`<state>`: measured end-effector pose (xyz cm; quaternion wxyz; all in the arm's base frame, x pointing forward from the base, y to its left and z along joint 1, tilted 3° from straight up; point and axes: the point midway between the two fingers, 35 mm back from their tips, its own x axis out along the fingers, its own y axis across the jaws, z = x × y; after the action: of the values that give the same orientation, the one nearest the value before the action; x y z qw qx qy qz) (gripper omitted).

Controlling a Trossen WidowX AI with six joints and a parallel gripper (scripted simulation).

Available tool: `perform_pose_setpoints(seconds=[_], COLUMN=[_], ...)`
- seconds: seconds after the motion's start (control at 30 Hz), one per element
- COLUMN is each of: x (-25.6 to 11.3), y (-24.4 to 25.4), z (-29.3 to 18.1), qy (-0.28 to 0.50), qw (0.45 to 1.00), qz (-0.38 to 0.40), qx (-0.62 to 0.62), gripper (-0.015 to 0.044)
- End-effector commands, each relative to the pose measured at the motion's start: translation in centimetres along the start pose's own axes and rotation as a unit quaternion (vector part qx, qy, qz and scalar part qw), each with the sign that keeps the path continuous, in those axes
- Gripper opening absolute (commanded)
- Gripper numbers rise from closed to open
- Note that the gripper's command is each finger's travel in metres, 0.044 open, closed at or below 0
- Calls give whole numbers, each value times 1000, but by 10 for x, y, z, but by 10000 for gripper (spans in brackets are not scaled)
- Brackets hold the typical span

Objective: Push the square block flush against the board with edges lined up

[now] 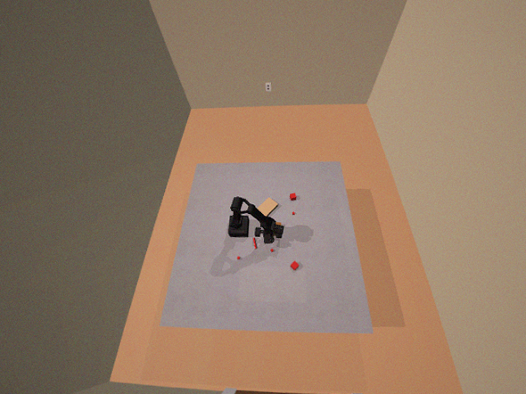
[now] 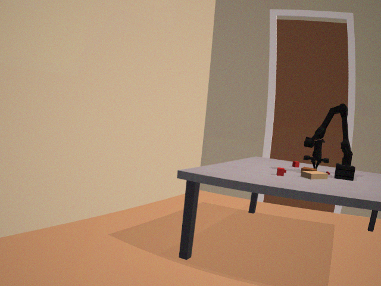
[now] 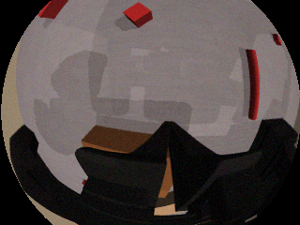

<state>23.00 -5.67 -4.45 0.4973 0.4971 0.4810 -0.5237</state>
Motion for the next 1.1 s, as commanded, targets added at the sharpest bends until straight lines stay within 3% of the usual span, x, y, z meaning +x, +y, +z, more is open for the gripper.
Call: perform_pose_setpoints(seconds=[0.0,1.07], x=[0,0], y=[1,10], z=[-10,-61], qy=[3,6], qw=[1000,1000], qz=[1,1], qx=[0,0], gripper=[0,0])
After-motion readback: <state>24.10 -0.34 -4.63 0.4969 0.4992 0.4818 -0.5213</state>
